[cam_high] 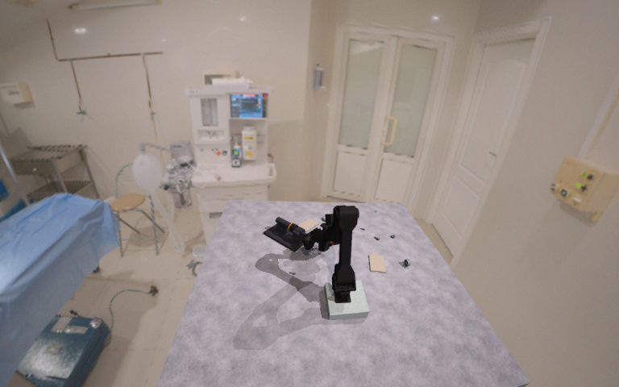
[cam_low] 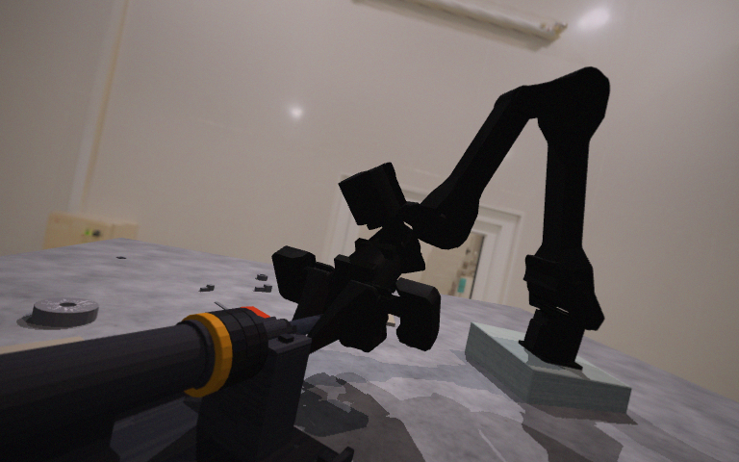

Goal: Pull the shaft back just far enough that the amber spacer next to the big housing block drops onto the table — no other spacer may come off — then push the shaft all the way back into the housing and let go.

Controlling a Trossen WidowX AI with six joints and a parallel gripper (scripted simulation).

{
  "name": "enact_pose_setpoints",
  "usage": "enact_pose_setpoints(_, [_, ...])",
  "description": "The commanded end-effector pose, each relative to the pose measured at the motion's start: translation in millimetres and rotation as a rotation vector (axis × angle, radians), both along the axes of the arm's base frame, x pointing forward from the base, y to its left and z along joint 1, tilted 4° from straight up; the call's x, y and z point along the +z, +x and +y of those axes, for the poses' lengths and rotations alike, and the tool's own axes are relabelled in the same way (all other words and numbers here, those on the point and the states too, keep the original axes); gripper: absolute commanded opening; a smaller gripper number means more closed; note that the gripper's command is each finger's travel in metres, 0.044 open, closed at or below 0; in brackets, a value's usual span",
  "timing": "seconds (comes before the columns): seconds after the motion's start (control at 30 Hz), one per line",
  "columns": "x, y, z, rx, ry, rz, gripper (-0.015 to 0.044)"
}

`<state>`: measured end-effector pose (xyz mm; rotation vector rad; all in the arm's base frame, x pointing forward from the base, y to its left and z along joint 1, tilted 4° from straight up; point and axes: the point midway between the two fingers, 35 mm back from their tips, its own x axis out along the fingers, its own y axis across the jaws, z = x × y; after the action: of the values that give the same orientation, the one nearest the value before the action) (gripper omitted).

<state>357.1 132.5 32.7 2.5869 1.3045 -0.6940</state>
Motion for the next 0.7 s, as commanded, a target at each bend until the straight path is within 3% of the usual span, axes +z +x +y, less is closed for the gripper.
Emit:
enact_pose_setpoints(0.0, [-0.2,-0.4,-0.5,0.001,-0.003,-0.002,0.0])
enact_pose_setpoints(0.67, [-0.3,-1.6,-2.1,0.001,-0.003,-0.002,0.0])
